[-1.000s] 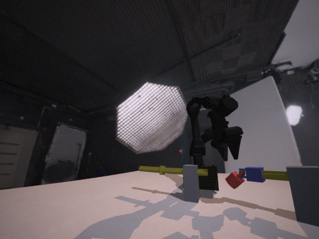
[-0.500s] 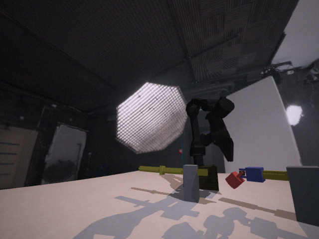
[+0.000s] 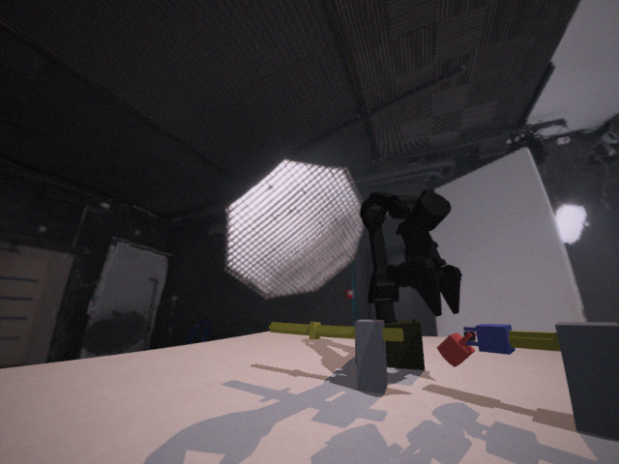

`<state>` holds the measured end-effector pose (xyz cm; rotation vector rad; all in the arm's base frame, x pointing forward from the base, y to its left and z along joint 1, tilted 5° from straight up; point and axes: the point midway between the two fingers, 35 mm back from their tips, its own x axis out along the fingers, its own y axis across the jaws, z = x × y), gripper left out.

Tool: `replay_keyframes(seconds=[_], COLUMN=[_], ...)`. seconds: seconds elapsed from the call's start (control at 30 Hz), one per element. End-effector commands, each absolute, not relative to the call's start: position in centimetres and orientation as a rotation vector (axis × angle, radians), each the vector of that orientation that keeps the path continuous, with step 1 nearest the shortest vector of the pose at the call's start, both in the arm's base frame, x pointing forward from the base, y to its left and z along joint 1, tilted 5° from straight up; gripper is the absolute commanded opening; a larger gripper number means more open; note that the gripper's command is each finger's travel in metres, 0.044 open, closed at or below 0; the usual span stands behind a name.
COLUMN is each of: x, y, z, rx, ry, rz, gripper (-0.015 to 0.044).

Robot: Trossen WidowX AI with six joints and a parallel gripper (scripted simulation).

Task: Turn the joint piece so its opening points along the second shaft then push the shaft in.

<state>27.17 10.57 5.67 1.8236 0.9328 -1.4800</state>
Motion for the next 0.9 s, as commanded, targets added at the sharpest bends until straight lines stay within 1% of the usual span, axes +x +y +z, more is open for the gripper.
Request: replay_keyframes(seconds=[0.0,0.33,0.87], x=[27.2,26.9,27.0], y=[10.6,10.1,10.3], z=[4.2,-1.8,-3.7], rx=[1.833,1.832,1.833], ry=[0.932,0.932,0.932], rz=[-1.489,-1.49,-1.49], gripper=[0.044,0.044,0.044])
